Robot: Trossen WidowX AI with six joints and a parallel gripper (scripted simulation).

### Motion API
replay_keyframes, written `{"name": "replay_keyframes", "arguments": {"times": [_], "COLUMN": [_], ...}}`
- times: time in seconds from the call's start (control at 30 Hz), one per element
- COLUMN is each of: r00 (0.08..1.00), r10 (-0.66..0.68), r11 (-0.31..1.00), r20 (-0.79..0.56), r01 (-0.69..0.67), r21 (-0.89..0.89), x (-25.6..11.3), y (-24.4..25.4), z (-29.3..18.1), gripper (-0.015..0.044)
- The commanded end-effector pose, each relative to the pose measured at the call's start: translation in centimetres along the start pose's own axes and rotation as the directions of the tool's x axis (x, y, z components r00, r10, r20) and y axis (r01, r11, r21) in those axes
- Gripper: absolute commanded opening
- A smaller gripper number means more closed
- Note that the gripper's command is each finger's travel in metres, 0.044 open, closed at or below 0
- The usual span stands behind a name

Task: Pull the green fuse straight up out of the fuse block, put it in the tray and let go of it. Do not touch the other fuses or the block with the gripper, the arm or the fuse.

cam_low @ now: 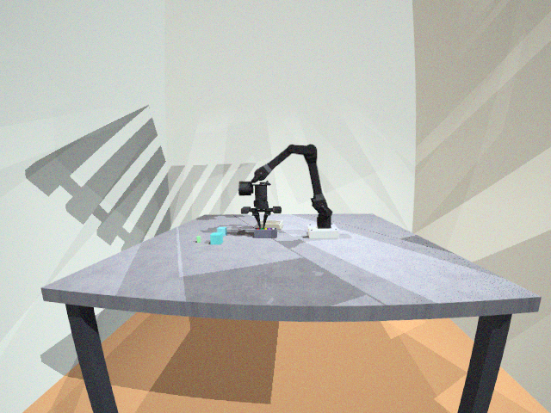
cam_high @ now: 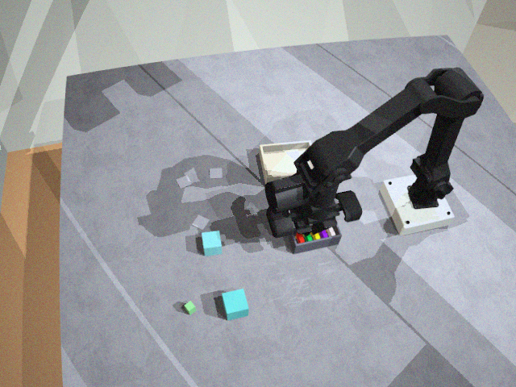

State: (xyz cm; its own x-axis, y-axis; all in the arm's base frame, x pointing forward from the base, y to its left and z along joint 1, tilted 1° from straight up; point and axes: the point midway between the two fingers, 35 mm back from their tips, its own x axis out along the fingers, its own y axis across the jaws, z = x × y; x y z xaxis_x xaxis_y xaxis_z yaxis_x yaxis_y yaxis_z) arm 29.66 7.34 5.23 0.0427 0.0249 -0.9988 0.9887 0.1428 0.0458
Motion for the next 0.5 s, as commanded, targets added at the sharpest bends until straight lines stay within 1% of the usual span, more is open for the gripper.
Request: {"name": "replay_keyframes", "arguments": {"times": [0.0,0.43,0.47], "r00": [1.000,1.000,1.000], "r10": [0.002,0.002,0.000], "r11": [1.000,1.000,1.000], "r20": [0.004,0.004,0.000], "r01": [-0.002,-0.002,0.000], "r21": [0.005,0.005,-0.001], "x": [0.17,1.02,0.88], "y": [0.04,0.03,0.00], "z": [0.04,0.05,0.01], "gripper": [0.0065,0.0065,0.0058]}}
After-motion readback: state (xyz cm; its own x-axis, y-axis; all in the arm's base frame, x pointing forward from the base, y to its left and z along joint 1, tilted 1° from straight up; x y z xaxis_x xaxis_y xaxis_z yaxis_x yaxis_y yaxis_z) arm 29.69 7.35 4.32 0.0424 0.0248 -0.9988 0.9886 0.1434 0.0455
